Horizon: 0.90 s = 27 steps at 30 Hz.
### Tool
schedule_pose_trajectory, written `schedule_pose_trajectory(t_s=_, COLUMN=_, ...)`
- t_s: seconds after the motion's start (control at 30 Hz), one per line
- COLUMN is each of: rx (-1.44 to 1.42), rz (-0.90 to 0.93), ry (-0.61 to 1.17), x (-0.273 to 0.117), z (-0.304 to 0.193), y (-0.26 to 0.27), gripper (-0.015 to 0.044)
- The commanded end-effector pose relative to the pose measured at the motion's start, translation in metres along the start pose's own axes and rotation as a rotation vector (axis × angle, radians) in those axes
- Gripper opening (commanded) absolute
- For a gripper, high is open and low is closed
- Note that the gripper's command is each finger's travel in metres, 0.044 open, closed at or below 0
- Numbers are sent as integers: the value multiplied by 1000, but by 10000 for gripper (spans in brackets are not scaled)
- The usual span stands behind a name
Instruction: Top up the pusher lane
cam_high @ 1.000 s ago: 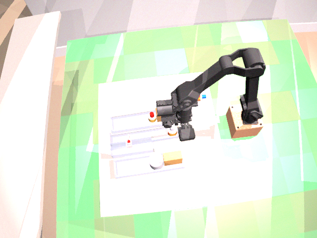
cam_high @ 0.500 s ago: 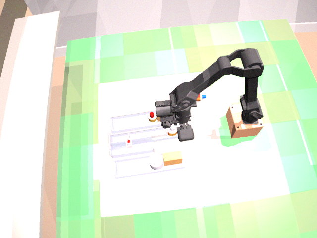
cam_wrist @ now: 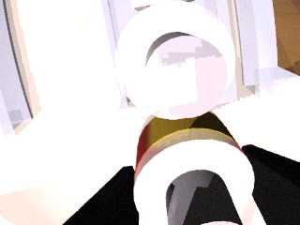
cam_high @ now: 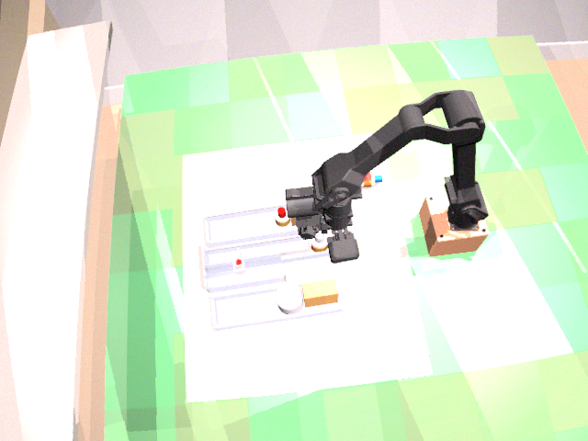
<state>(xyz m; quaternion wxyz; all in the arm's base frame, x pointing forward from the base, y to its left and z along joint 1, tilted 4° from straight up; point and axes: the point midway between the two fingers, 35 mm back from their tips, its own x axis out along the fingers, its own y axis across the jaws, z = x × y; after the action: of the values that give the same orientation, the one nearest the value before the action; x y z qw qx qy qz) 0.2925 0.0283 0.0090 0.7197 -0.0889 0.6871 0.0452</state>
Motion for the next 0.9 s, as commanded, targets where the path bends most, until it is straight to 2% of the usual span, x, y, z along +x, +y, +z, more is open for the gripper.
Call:
schedule_pose_trajectory(t_s=0.0, rx=6, rz=-3, ry=-23, x=-2, z=11, y=-1, gripper=0)
schedule_pose_trajectory(t_s=0.87, rx=7, rz=-3, ry=-24, x=-2, z=24, y=-1, gripper=0)
